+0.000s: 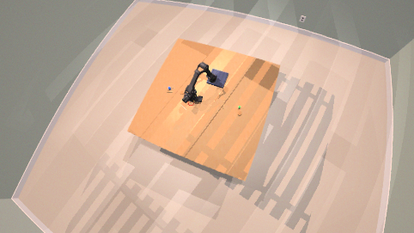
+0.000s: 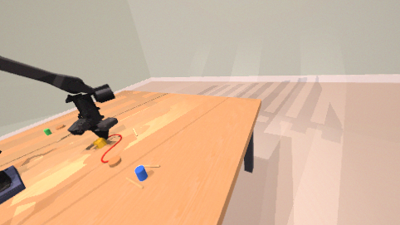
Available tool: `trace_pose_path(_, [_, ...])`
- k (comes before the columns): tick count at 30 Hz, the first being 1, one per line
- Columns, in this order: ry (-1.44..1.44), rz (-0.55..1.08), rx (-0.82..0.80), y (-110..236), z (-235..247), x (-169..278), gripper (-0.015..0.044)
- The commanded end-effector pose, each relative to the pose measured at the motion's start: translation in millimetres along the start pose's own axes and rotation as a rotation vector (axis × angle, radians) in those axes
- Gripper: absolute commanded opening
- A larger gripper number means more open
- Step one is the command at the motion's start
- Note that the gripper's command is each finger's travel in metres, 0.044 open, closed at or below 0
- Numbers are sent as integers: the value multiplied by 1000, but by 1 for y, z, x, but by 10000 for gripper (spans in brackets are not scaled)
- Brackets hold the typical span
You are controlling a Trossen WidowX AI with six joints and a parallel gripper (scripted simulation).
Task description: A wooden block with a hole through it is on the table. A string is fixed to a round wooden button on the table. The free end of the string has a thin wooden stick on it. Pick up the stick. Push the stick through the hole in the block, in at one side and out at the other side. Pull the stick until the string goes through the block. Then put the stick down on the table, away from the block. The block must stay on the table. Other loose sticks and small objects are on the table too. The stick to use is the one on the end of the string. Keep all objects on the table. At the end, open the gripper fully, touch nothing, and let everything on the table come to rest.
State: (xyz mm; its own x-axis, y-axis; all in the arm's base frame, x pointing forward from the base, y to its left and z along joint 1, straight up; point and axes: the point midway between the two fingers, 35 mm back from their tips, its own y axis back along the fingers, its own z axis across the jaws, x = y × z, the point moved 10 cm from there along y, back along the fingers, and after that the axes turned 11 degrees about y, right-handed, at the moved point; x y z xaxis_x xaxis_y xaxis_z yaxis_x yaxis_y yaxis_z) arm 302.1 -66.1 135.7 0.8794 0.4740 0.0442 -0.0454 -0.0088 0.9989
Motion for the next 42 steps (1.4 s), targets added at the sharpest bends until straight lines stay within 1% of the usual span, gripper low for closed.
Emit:
trace_pose_path(1, [0, 12, -10, 36, 2, 3, 124])
trace_pose_path(3, [0, 12, -10, 66, 1, 3, 124])
trace_pose_path(4, [0, 12, -10, 74, 0, 2, 124])
trace_pose_path(8, [0, 12, -10, 76, 0, 2, 124])
trace_pose_path(9, [0, 25, -21, 72, 1, 3, 124])
trace_pose_path(11, [62, 23, -22, 72, 1, 2, 124])
trace_pose_path(31, [1937, -14, -1, 73, -6, -29, 124])
trace_pose_path(42, [2596, -13, 20, 72, -9, -41, 124])
